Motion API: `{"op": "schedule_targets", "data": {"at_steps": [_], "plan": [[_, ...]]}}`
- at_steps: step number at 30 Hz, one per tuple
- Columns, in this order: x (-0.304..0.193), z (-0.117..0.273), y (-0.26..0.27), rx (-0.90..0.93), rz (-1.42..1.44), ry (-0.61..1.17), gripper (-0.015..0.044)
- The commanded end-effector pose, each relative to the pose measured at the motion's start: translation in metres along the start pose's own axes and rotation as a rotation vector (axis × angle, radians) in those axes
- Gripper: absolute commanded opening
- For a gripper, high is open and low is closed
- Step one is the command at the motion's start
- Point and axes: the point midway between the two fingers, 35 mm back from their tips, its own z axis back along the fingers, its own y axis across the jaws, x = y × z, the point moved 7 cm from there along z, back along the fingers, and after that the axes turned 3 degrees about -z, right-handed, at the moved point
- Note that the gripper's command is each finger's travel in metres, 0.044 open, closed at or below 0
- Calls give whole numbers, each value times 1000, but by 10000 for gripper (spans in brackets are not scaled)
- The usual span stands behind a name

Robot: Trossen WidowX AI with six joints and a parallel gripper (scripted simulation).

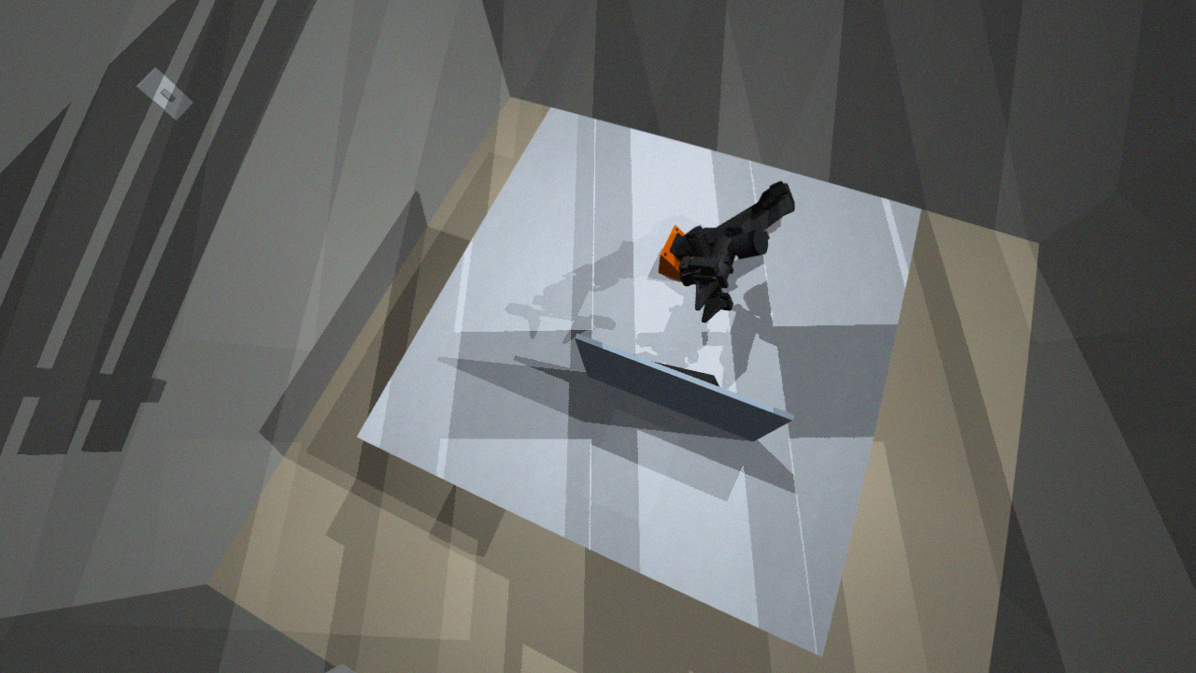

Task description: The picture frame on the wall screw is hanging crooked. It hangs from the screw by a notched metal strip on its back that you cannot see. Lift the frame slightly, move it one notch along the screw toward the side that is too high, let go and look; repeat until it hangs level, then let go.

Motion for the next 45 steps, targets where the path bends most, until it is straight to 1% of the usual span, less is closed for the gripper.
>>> {"op": "schedule_targets", "data": {"at_steps": [1, 8, 17, 37, 41, 45], "plan": [[1, 0, 0, 3, -6, -4, 260], [2, -2, -3, 0, -1, 0, 260], [29, -11, -51, 4, -8, 0, 260], [29, -12, -52, 4, -8, 0, 260], [25, -22, -51, 5, -8, 0, 260], [22, -43, -49, 5, -8, 1, 260]]}}
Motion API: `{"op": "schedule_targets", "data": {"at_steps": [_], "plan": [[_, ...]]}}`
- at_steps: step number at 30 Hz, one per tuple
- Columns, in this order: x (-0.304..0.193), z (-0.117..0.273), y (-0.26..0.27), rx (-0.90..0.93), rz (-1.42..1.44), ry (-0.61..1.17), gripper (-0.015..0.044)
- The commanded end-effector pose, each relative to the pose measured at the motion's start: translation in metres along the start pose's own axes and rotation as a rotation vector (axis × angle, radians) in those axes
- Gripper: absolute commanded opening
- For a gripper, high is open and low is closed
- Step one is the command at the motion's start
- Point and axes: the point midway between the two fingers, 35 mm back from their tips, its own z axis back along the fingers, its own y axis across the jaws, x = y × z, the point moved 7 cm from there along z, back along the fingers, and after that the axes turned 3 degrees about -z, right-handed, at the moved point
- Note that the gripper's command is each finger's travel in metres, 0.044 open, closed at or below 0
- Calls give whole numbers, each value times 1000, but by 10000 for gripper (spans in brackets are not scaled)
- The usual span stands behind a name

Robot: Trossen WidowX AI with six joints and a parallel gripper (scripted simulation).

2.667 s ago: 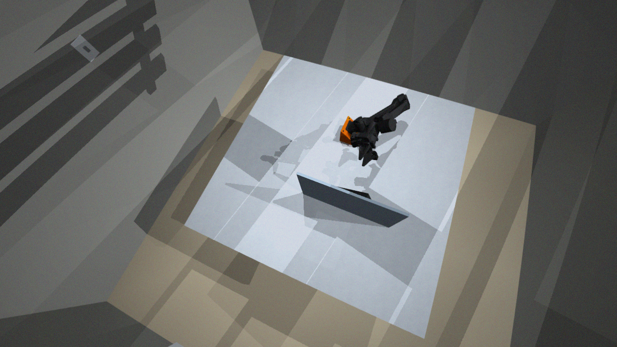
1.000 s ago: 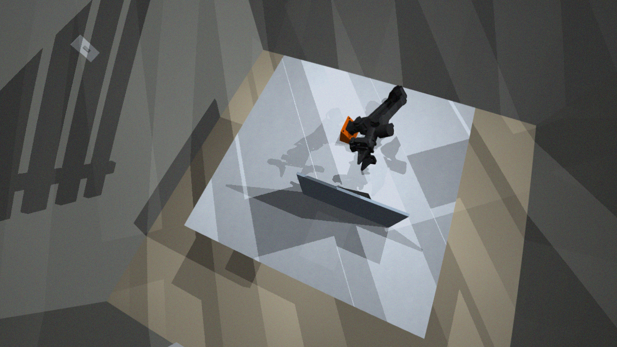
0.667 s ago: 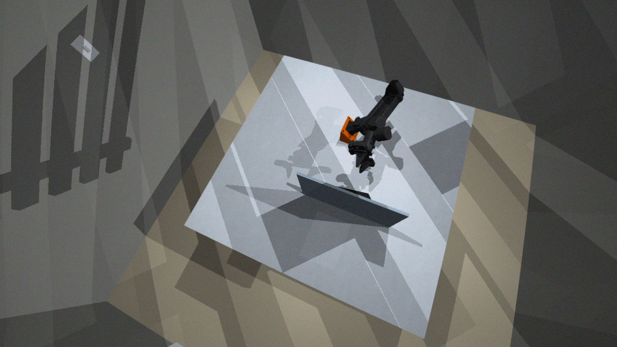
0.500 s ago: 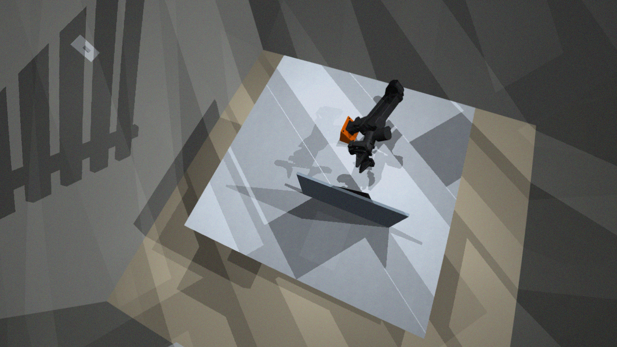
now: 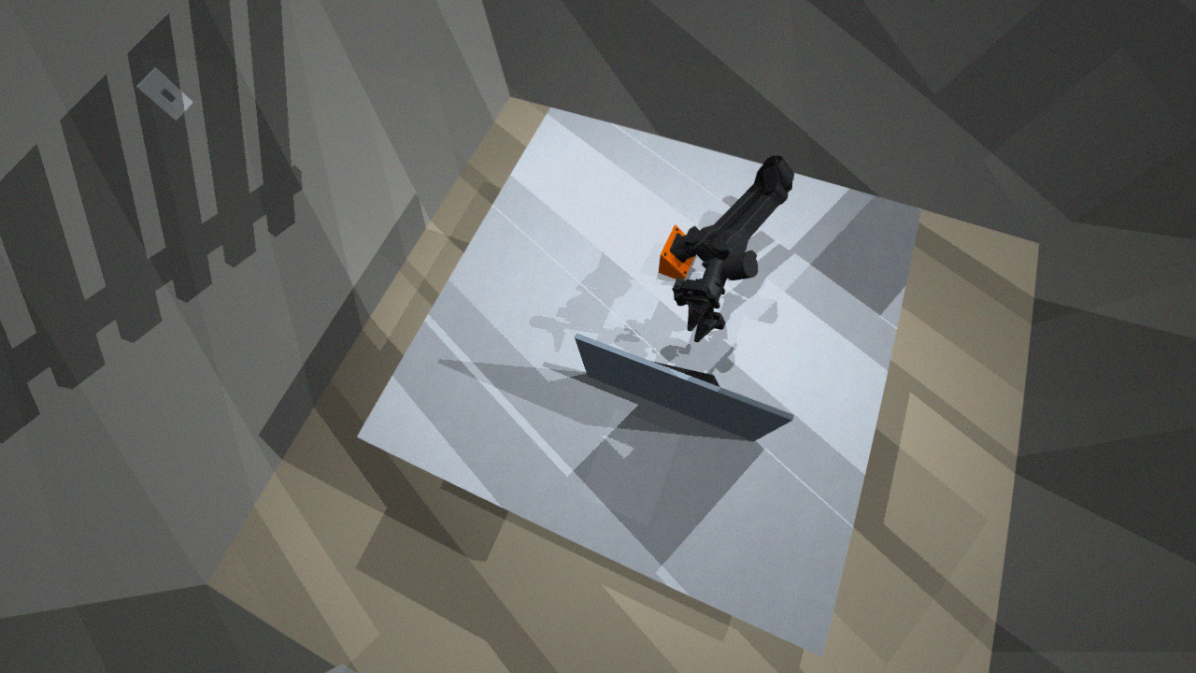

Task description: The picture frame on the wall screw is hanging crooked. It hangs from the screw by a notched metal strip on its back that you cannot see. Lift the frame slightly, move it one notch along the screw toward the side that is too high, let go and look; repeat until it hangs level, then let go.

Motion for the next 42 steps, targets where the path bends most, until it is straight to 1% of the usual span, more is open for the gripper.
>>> {"op": "schedule_targets", "data": {"at_steps": [1, 9, 26, 42], "plan": [[-4, -19, 2, 6, 5, 4, 260], [3, -62, -1, 6, 5, 6, 260], [3, -64, -1, 6, 5, 6, 260], [2, -89, 0, 7, 5, 7, 260]]}}
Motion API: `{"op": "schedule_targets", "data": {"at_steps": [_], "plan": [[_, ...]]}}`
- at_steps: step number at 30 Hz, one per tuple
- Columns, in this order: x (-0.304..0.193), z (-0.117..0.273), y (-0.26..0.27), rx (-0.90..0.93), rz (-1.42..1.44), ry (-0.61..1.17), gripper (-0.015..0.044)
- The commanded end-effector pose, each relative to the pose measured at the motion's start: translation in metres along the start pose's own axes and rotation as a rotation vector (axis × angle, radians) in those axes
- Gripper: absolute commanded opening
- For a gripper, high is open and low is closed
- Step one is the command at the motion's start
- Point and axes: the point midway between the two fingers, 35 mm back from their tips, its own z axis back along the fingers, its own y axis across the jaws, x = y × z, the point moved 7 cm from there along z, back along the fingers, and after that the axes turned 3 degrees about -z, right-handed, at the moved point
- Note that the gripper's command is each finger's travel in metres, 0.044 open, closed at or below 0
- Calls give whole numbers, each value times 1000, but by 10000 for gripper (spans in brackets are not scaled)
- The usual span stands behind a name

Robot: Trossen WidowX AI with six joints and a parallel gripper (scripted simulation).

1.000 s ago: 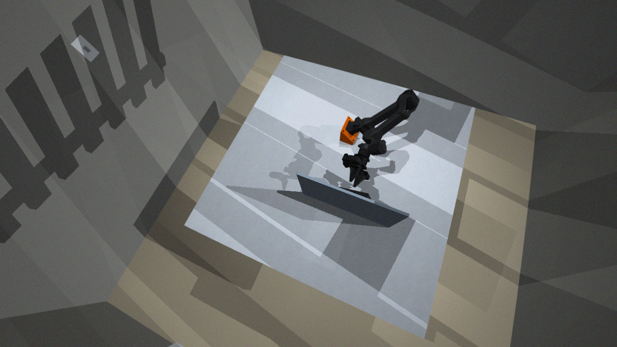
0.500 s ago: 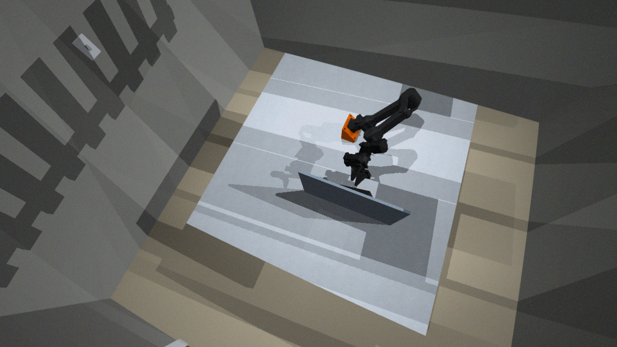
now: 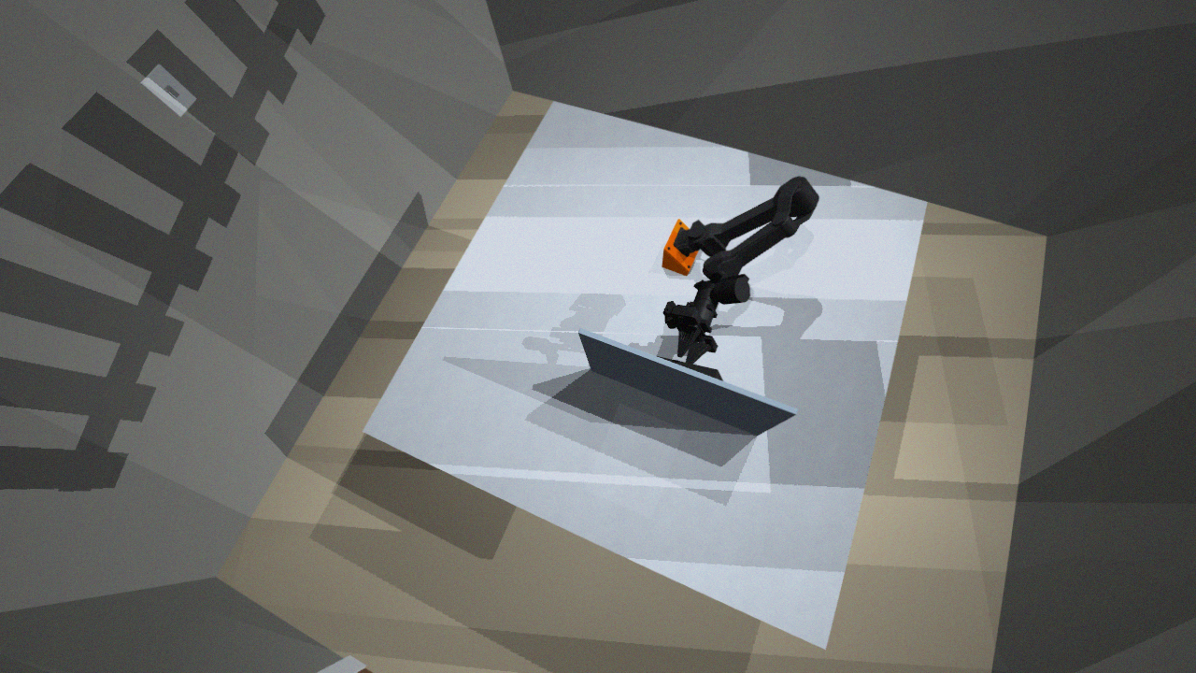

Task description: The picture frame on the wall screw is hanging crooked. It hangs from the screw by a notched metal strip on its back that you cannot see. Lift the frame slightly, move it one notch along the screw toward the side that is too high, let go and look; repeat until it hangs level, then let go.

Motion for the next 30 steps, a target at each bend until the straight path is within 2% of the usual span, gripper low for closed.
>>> {"op": "schedule_targets", "data": {"at_steps": [1, 9, 30], "plan": [[-2, -7, 1, 6, 5, 5, 260], [-1, -19, 1, 7, 5, 5, 260], [-1, -20, 1, 7, 5, 5, 260]]}}
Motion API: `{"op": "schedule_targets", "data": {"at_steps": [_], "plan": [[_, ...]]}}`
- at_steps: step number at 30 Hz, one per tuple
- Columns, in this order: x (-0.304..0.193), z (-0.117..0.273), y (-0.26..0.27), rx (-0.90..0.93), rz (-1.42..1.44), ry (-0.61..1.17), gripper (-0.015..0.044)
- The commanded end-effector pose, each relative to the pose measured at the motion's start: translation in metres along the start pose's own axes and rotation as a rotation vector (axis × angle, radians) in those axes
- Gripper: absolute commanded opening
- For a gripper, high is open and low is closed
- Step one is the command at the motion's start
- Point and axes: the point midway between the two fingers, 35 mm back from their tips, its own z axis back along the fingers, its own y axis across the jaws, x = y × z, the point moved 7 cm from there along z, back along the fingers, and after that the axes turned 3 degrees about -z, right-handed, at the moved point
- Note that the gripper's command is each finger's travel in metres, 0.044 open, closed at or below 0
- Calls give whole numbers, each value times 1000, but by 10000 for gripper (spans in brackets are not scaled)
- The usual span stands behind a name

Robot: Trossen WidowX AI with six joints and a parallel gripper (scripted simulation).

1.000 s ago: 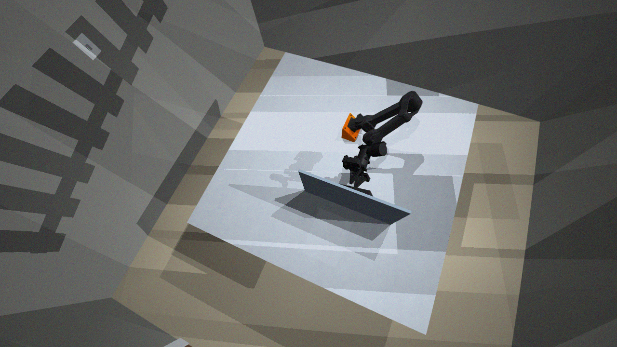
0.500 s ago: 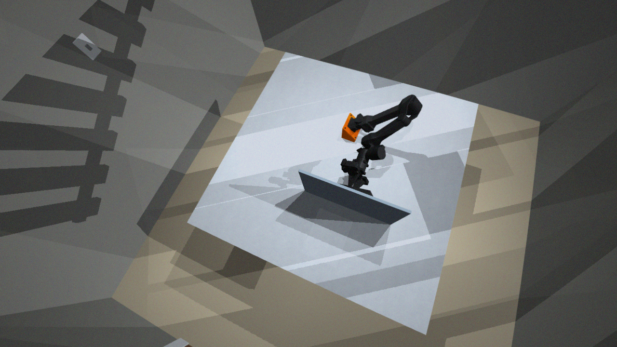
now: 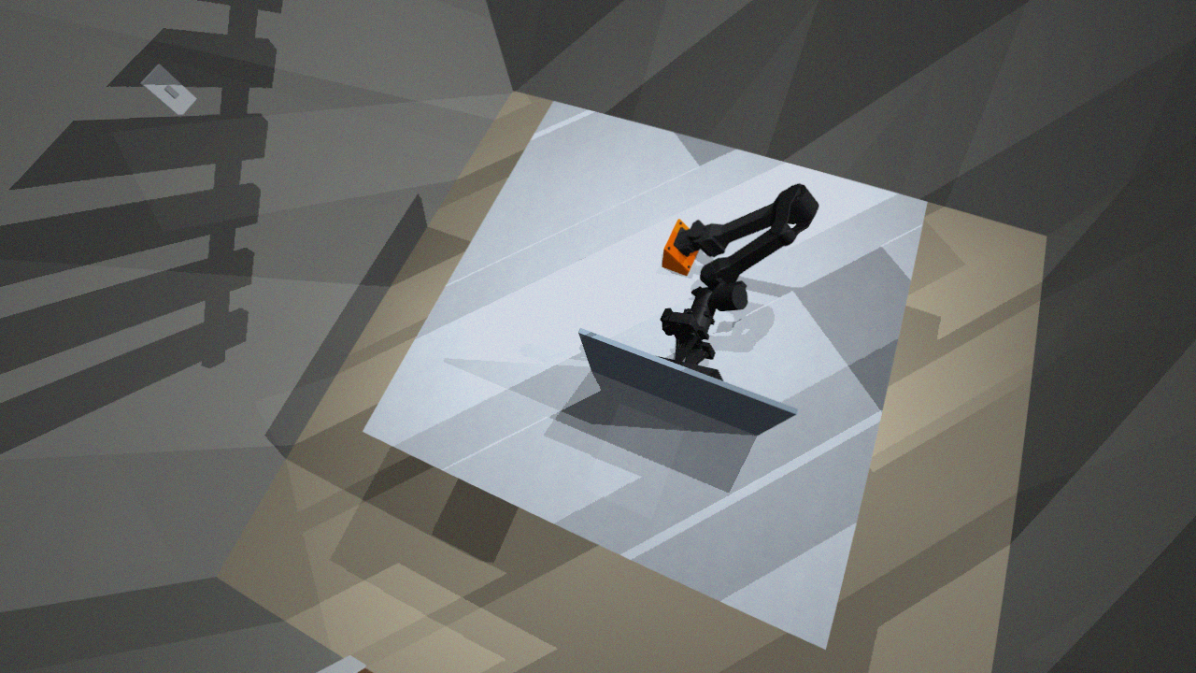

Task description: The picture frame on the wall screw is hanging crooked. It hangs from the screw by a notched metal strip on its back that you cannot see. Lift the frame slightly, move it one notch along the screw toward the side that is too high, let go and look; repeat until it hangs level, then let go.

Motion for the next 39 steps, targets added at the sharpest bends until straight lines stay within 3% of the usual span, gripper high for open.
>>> {"op": "schedule_targets", "data": {"at_steps": [1, 17, 24, 29, 31, 39], "plan": [[0, 0, 0, 5, 5, 1, 260], [-1, 0, 1, 5, 5, 1, 260], [-1, 0, 1, 5, 5, 1, 76], [-1, 0, 1, 5, 5, 1, 43], [-1, 0, 1, 5, 5, 1, 0], [0, 0, 1, 5, 5, 1, 0]]}}
